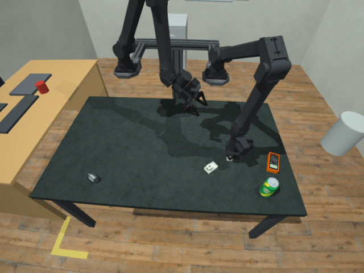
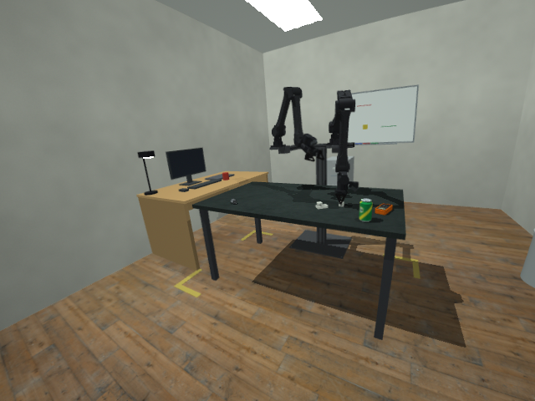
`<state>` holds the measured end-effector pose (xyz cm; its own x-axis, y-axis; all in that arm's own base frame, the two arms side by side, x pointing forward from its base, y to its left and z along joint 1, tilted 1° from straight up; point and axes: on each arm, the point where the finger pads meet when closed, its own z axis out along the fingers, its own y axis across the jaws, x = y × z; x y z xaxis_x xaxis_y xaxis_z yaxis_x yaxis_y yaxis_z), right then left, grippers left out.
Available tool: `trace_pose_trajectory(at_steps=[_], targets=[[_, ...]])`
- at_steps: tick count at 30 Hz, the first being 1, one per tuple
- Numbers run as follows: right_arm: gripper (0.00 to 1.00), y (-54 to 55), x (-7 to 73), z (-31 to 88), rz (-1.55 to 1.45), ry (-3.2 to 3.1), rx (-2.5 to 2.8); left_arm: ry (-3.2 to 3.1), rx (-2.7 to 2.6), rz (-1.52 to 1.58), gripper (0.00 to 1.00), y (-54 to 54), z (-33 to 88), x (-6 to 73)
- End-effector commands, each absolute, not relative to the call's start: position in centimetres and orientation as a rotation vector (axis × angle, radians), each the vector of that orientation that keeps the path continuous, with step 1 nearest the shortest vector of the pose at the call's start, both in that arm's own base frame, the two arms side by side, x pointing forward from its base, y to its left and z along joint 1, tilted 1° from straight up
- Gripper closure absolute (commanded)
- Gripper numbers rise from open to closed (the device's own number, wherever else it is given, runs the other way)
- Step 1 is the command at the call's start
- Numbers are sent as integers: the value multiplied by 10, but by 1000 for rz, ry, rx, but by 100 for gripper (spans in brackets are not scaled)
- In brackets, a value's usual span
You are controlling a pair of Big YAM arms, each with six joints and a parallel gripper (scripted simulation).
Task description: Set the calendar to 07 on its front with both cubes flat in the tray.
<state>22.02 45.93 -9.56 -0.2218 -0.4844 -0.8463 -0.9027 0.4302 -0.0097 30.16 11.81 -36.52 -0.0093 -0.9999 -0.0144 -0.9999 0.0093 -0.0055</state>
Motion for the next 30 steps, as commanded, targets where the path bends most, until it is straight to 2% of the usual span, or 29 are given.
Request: trace_pose_trajectory(at_steps=[1,3,5,6,7,9,10,24,30], targets=[[0,465,223,-91,650,1850,-1170,2213,-2229,17,73,116,-374,296],[0,465,223,-91,650,1850,-1170,2202,-2218,6,76,119,-368,305],[0,465,223,-91,650,1850,-1170,2202,-2218,6,99,119,-368,305],[0,465,223,-91,650,1850,-1170,2202,-2218,6,100,119,-368,305],[0,465,223,-91,650,1850,-1170,2202,-2218,6,100,119,-368,305],[0,465,223,-91,650,1850,-1170,2210,-2226,14,77,118,-366,300],[0,465,223,-91,650,1850,-1170,2214,-2230,18,76,116,-364,297],[0,465,223,-91,650,1850,-1170,2196,-2219,3,76,115,-301,311],[0,465,223,-91,650,1850,-1170,2135,-2276,-3,76,72,-292,338]])
